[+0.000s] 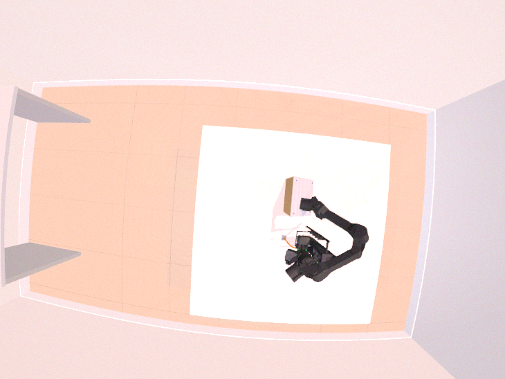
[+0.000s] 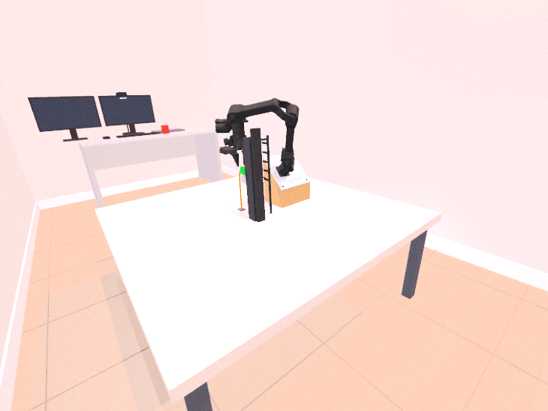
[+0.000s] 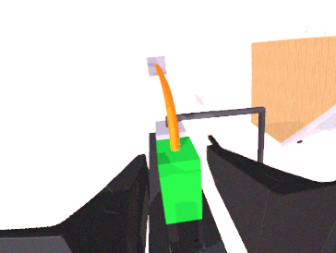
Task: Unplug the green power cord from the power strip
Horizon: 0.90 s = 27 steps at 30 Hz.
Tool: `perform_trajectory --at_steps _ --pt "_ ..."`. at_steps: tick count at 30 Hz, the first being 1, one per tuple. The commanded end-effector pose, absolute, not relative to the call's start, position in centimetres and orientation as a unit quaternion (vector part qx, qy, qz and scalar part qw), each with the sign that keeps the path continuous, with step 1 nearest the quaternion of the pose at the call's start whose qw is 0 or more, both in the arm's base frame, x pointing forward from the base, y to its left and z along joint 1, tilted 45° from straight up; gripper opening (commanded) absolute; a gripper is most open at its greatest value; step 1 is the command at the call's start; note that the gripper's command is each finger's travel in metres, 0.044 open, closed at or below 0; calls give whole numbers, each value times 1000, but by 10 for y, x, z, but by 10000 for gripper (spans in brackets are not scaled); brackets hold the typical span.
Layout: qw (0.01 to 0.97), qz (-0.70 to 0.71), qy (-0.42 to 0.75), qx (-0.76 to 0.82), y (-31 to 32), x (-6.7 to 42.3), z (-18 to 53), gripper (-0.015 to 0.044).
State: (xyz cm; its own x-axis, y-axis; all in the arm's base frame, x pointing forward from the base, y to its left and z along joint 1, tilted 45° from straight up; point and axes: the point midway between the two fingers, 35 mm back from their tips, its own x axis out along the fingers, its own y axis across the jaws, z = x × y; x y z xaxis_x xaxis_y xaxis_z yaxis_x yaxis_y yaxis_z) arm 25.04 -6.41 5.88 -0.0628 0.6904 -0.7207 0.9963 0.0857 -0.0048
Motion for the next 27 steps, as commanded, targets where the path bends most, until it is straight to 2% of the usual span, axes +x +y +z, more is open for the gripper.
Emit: perform_trajectory --at_steps 1,22,26,27 --pt "283 -266 679 623 -58 249 64 160" --pt "282 -266 679 624 -43 247 61 160" --pt "285 -266 680 621 -45 248 63 55" --pt "285 -266 680 621 -45 248 63 48"
